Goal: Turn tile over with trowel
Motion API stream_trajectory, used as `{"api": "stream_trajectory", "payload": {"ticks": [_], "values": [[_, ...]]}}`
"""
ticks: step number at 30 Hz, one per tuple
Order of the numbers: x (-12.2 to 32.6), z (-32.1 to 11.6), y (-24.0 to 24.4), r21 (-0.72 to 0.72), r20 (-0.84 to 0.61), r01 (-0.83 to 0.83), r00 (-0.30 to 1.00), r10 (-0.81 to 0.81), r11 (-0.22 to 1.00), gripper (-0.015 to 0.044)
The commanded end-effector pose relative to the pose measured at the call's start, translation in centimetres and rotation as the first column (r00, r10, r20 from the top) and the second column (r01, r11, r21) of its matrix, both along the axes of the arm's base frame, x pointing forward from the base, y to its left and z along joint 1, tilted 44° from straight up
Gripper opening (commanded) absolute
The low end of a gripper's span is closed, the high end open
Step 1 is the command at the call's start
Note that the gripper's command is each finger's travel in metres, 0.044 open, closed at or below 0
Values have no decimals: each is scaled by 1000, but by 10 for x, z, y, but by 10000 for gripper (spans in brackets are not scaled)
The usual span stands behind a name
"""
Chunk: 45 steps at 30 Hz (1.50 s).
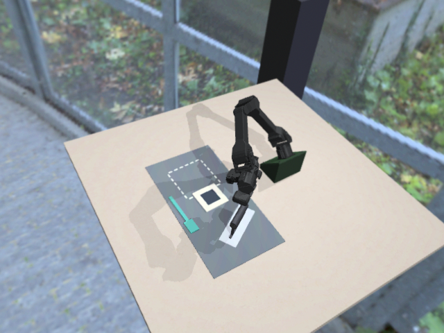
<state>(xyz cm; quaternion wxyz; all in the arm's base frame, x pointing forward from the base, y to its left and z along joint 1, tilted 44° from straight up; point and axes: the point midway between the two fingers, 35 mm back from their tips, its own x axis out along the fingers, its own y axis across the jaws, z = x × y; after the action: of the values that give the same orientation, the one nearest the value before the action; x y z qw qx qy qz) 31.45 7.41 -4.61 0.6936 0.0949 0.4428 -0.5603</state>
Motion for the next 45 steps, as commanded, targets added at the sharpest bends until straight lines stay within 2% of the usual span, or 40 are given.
{"api": "stream_trajectory", "payload": {"ticks": [1, 7, 11, 32, 45], "values": [[0, 0, 0, 0, 0, 0, 1000, 0, 1000, 0], [0, 0, 0, 0, 0, 0, 1000, 0, 1000, 0], [0, 0, 0, 0, 0, 0, 1000, 0, 1000, 100], [0, 0, 0, 0, 0, 0, 1000, 0, 1000, 100], [0, 0, 0, 0, 0, 0, 1000, 0, 1000, 13]]}}
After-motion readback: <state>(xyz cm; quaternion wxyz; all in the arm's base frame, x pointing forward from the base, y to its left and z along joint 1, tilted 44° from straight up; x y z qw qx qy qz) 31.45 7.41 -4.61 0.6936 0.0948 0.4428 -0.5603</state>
